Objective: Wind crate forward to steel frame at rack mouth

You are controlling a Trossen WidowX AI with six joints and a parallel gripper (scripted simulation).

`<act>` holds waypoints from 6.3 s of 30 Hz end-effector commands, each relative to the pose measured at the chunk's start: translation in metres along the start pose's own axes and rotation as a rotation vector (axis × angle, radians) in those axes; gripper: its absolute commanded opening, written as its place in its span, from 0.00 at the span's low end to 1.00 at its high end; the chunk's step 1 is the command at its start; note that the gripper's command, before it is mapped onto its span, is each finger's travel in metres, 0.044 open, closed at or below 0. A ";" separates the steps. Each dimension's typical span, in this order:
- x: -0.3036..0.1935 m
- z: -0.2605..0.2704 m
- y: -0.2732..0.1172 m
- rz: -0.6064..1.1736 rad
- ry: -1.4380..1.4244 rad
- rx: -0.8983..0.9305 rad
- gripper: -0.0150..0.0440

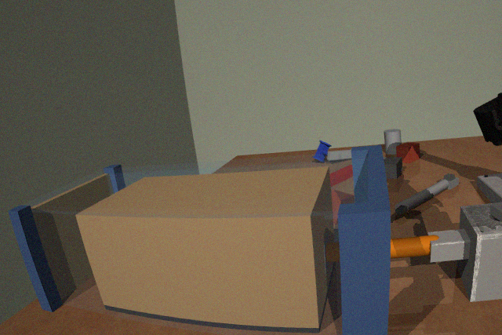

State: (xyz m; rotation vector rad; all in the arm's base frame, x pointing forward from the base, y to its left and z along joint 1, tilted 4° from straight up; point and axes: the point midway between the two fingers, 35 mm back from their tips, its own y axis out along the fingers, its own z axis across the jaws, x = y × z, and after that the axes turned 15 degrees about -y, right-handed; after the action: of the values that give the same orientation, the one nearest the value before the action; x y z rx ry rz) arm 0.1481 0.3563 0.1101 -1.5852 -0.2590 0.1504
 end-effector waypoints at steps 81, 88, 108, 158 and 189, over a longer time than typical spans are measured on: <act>-0.084 -0.046 0.000 0.044 -0.016 -0.013 0.25; -0.087 -0.052 0.000 0.044 -0.016 -0.014 0.25; -0.095 -0.071 -0.001 0.045 -0.016 -0.015 0.25; -0.092 -0.134 -0.001 0.044 -0.016 -0.021 0.25; -0.076 -0.161 -0.001 0.043 -0.016 -0.023 0.25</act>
State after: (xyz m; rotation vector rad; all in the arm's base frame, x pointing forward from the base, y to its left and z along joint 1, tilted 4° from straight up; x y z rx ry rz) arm 0.1061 0.1897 0.1126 -1.5858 -0.2392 0.2234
